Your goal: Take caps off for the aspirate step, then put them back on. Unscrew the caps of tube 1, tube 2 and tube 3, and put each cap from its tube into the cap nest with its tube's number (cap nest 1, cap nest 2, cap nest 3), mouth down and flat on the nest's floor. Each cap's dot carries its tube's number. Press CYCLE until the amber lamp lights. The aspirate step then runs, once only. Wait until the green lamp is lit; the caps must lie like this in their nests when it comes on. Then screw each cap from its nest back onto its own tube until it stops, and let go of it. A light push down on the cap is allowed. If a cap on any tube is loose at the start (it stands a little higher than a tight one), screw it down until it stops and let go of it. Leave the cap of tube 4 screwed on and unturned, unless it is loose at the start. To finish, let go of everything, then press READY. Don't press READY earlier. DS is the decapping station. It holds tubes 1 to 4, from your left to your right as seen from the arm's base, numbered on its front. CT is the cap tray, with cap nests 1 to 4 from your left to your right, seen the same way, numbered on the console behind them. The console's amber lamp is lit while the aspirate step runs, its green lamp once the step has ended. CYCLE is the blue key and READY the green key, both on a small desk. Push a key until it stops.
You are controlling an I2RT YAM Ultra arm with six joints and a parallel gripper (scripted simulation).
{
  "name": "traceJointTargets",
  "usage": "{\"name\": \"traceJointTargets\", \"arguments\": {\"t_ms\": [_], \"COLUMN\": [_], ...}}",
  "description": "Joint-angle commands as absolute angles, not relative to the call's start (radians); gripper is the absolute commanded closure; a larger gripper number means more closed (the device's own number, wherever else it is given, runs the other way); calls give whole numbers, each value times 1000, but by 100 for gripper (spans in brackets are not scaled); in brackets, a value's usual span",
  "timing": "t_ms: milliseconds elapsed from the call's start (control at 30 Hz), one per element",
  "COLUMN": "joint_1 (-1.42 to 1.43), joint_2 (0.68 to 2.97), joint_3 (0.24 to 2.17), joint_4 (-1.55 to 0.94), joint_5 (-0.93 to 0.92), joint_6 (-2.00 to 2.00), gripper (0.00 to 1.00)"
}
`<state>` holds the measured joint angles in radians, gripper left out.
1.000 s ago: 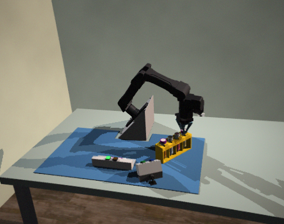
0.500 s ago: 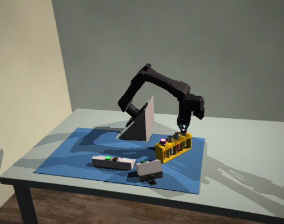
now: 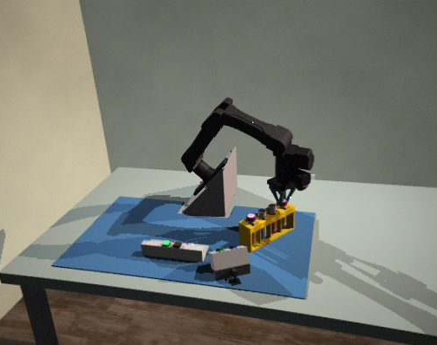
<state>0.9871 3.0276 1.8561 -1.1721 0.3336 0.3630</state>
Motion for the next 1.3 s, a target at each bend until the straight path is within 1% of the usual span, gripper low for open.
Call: {"name": "traceJointTargets", "arguments": {"t_ms": [0, 67, 233, 500, 533, 933, 1267], "joint_1": [990, 990, 990, 990, 990, 990, 1010], "joint_2": [3012, 3012, 3012, 3012, 3012, 3012, 3002], "joint_3": [1860, 1860, 1859, 1859, 1859, 1860, 1933], "joint_4": [-1171, -1171, -1170, -1170, -1170, -1170, -1259], "joint_5": [334, 334, 334, 334, 334, 334, 321], "joint_6": [624, 624, 874, 874, 874, 874, 889], "gripper": [100, 100, 100, 100, 51, 51, 51]}}
